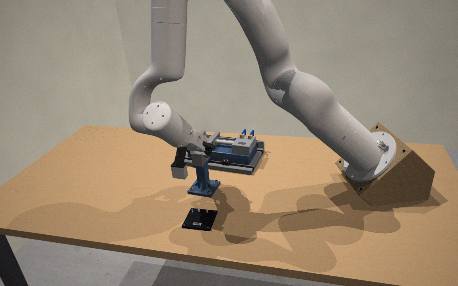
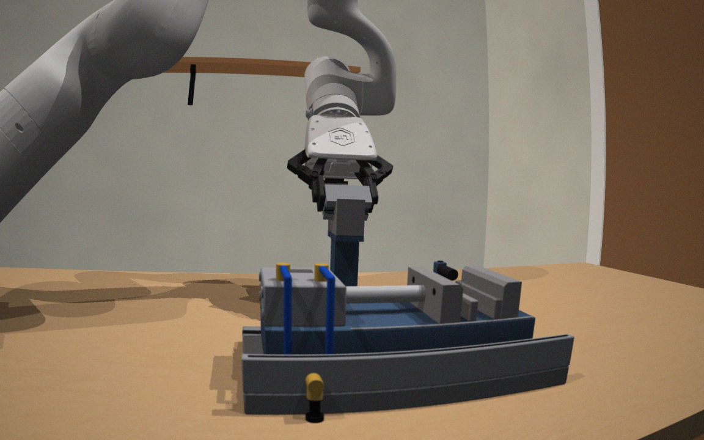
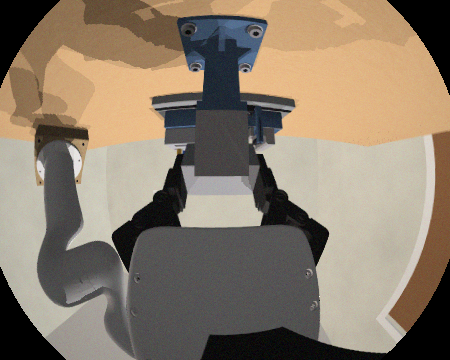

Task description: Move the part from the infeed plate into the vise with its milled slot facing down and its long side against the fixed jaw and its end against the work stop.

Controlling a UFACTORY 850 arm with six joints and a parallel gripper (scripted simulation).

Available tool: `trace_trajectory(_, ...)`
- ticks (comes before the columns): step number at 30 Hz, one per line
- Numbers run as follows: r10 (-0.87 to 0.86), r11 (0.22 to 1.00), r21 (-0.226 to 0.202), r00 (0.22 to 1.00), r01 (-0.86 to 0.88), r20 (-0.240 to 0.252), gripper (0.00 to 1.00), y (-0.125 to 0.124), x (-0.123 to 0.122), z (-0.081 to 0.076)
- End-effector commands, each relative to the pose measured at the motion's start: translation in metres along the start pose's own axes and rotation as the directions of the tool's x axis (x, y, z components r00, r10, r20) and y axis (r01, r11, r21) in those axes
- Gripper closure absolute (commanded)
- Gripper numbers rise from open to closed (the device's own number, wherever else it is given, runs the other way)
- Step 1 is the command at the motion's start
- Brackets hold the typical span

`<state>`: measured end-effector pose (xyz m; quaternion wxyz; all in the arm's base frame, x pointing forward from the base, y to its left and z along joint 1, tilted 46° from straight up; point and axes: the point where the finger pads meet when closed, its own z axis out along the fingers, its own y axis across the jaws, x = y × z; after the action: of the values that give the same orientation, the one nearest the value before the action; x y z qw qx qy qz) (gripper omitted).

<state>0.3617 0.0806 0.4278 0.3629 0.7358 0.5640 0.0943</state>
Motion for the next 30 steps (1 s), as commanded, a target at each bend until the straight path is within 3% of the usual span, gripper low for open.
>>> trace_trajectory(1,0.001,1.0,-0.001,1.0,-0.001,0.0,1.0,0.0004,-0.0001,-0.0004)
trace_trajectory(30,0.001,1.0,-0.001,1.0,-0.001,0.0,1.0,0.0001,-0.0023,-0.0026)
